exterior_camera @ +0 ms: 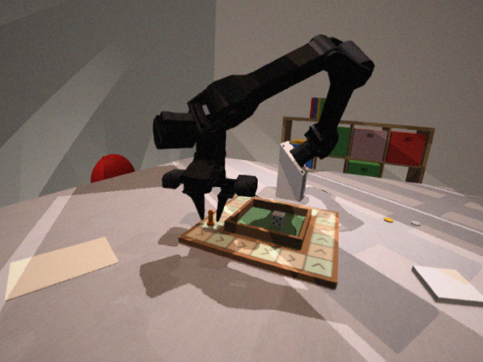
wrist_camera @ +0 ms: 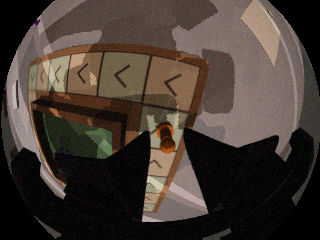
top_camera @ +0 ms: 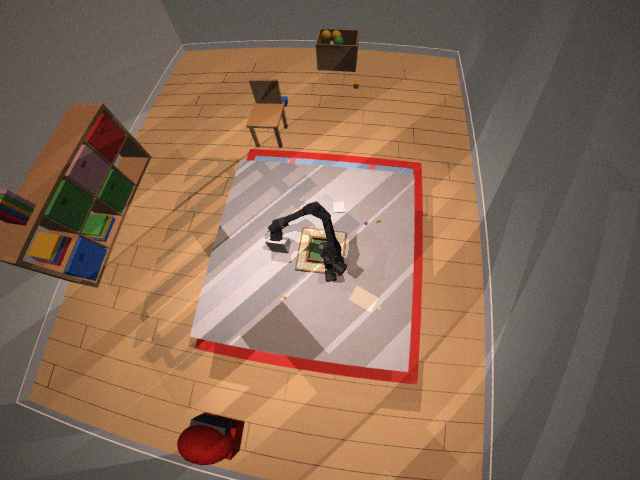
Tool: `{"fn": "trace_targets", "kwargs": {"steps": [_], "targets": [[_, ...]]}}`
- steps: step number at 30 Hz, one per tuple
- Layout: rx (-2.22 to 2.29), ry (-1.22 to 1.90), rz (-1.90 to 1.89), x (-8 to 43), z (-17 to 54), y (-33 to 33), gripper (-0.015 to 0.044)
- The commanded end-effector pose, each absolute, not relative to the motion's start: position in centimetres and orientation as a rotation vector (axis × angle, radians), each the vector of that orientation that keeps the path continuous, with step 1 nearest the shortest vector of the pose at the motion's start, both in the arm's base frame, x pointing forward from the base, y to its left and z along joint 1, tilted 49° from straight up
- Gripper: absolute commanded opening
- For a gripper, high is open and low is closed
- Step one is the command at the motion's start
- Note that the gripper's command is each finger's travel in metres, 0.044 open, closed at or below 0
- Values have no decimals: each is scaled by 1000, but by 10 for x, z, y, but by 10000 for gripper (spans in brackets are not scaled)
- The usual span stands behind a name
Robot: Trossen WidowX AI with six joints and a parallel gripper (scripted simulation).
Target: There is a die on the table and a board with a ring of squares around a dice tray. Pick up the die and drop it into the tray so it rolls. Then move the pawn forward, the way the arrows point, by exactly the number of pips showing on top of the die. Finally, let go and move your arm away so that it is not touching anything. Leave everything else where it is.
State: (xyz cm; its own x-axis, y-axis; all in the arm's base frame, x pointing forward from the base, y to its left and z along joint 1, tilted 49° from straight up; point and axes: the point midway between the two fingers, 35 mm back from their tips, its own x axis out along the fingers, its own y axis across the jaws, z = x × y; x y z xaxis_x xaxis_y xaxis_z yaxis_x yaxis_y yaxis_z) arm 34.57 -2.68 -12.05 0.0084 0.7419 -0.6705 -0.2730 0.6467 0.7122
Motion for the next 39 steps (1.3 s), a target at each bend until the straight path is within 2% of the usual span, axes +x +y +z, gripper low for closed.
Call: {"fn": "trace_targets", "kwargs": {"steps": [1,12,32,39], "targets": [[449,1342,832,345,-121,-25,69],[449,1342,832,345,-121,-25,0],[445,1345,828,349,-38,-116,0],[442,1348,823,354,-29,-111,0]]}}
